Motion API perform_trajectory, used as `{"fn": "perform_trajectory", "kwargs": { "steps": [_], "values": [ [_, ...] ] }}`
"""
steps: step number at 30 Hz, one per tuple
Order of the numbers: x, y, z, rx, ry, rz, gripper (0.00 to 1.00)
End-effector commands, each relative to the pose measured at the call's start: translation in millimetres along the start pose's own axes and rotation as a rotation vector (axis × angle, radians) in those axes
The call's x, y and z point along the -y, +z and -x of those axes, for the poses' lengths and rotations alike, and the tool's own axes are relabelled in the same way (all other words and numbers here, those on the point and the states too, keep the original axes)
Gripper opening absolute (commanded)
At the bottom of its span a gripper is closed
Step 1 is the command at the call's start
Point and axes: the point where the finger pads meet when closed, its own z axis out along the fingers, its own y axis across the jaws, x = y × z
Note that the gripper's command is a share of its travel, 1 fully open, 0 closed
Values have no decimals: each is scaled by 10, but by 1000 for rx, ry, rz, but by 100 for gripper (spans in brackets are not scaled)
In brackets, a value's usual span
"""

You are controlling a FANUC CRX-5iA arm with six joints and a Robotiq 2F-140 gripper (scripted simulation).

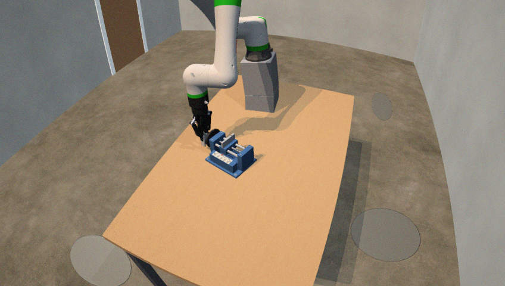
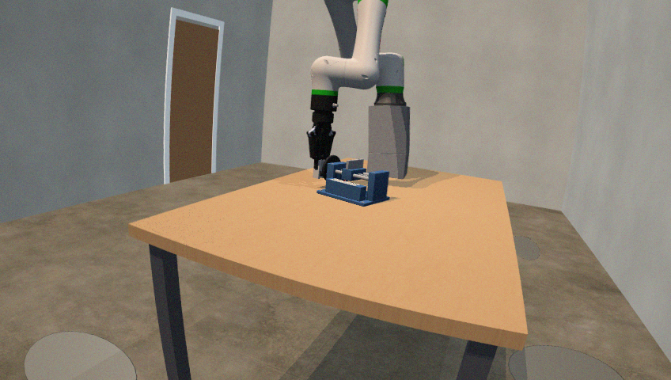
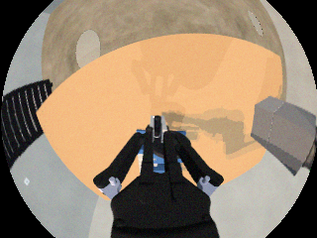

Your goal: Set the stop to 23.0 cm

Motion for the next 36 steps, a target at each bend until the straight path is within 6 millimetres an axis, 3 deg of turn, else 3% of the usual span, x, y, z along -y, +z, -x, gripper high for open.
{"fn": "perform_trajectory", "kwargs": {
  "steps": [1,36],
  "values": [
    [8,-14,0,0,0,0,4],
    [39,-315,0,0,0,0,4]
  ]
}}
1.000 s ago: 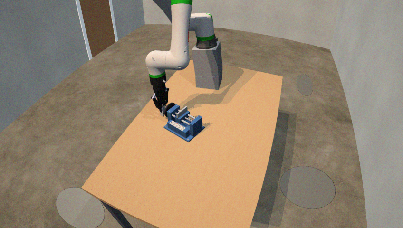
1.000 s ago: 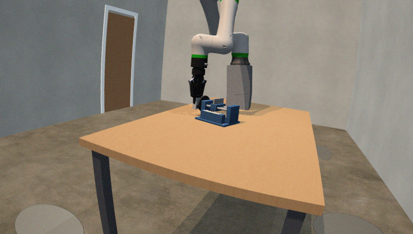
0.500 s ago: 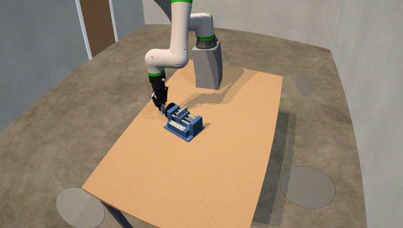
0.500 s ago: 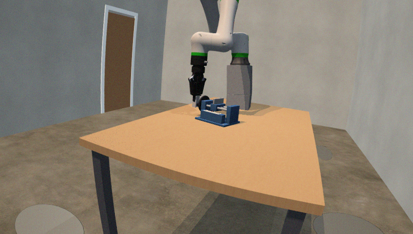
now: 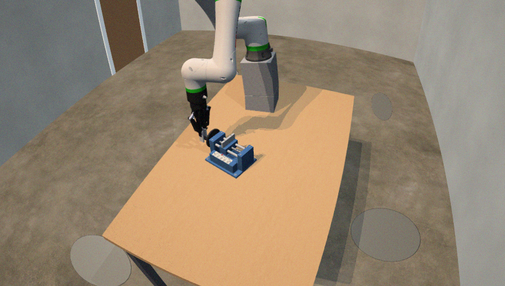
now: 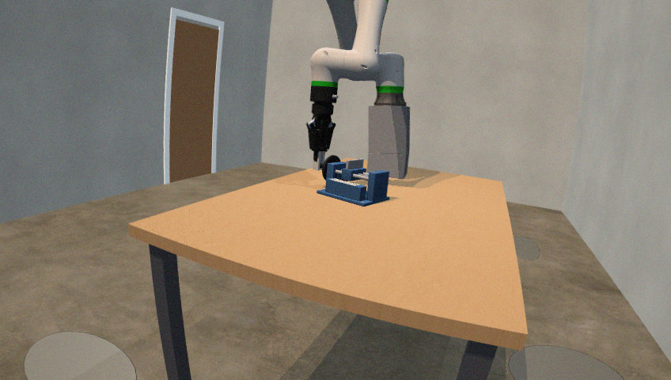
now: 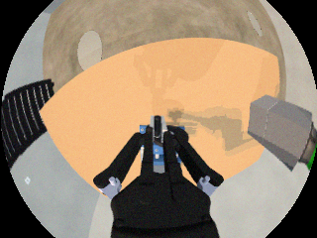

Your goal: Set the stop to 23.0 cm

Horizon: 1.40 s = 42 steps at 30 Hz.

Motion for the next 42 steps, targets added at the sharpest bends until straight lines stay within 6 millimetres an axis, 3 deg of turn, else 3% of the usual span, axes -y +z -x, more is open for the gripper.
{"fn": "perform_trajectory", "kwargs": {
  "steps": [1,24,42],
  "values": [
    [-10,-29,0,0,0,0,4],
    [-230,-236,0,0,0,0,4],
    [-506,-208,0,0,0,0,4]
  ]
}}
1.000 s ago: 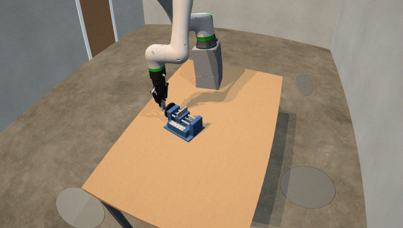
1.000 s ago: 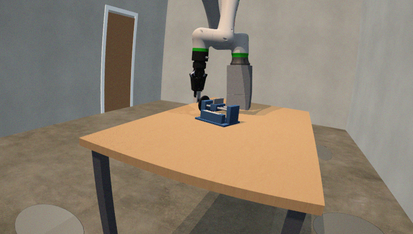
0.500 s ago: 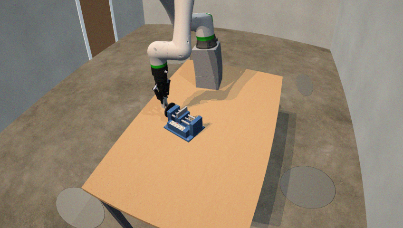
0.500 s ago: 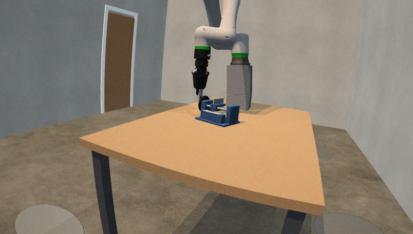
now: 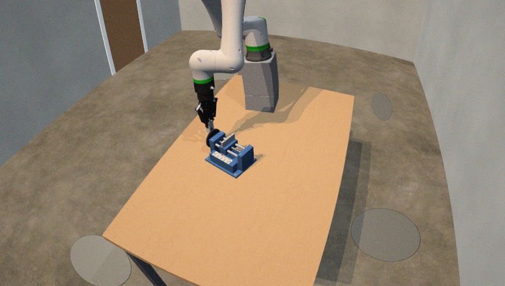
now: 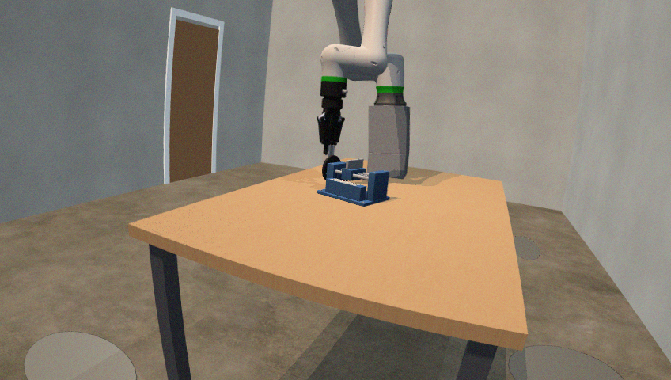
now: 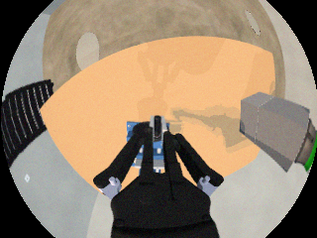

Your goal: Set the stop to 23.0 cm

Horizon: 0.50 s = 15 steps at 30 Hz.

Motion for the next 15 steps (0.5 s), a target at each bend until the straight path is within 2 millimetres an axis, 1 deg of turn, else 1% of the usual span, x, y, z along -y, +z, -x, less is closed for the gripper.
{"fn": "perform_trajectory", "kwargs": {
  "steps": [1,9,15],
  "values": [
    [-14,7,0,0,0,-1,4],
    [-157,151,0,0,0,-1,4],
    [-196,296,0,0,0,-1,4]
  ]
}}
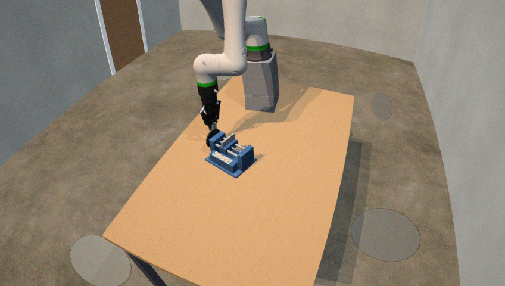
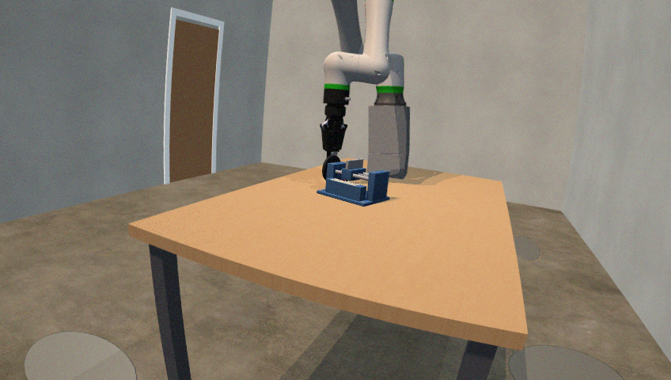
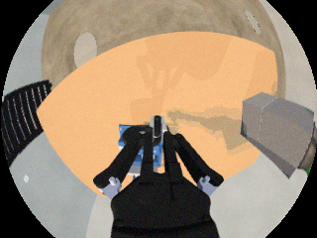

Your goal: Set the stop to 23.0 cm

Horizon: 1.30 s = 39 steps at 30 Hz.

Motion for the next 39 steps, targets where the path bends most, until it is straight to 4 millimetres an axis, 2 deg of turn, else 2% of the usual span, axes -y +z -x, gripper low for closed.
{"fn": "perform_trajectory", "kwargs": {
  "steps": [1,10,18,30,39],
  "values": [
    [-4,64,0,-1,0,-1,4],
    [27,206,0,-1,0,-1,4],
    [140,345,0,-1,0,-1,4],
    [361,413,0,-1,0,-1,4],
    [525,364,0,-1,0,-1,4]
  ]
}}
